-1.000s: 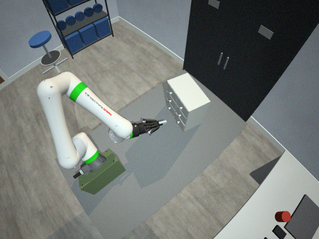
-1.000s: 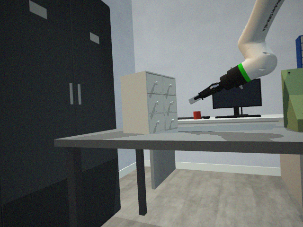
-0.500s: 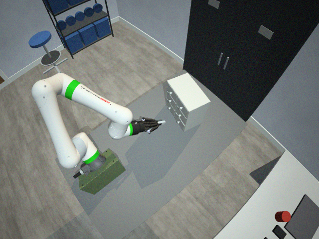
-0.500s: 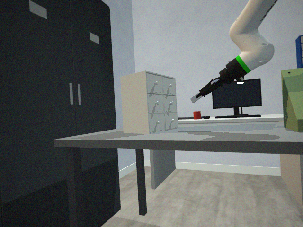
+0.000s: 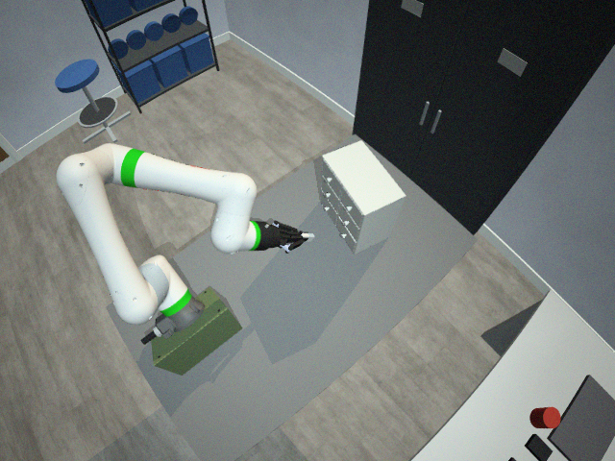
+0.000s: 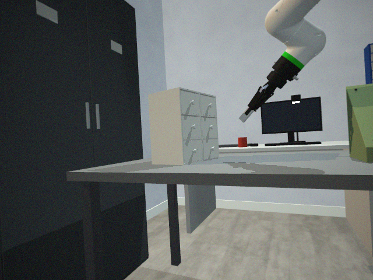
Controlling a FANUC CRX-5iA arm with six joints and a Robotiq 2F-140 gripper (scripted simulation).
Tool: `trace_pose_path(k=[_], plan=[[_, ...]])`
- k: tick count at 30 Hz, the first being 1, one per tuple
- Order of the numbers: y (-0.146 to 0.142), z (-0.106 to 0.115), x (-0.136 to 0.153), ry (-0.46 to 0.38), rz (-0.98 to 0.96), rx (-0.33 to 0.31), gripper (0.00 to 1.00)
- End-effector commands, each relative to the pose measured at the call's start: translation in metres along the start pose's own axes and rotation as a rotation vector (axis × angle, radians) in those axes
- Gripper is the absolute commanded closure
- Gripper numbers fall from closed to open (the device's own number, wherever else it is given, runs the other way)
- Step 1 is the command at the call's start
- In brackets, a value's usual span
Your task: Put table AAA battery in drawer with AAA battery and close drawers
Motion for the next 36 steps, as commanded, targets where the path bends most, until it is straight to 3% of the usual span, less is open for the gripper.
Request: trace_pose_path(k=[1, 7, 9, 15, 20, 24, 36], plan=[[-0.001, 0.019, -0.015, -0.174, 0.000, -0.013, 1.00], [0.000, 0.042, -0.037, -0.424, 0.000, -0.026, 1.00], [0.000, 0.042, -0.037, -0.424, 0.000, -0.026, 1.00], [0.001, 0.056, -0.052, -0.616, 0.000, -0.036, 1.00], [0.001, 0.063, -0.061, -0.727, 0.001, -0.042, 1.00], [0.001, 0.066, -0.064, -0.782, 0.001, -0.045, 1.00], [0.002, 0.068, -0.067, -0.820, 0.001, -0.047, 1.00]])
Point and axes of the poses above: the point where the finger pads meet when closed, its own z axis back along the fingers, its own y axis across the jaws, x = y × z, the point moved 9 cm from there along z, back along the fingers, and after that the axes turned 3 degrees about z, right-handed, at the moved point
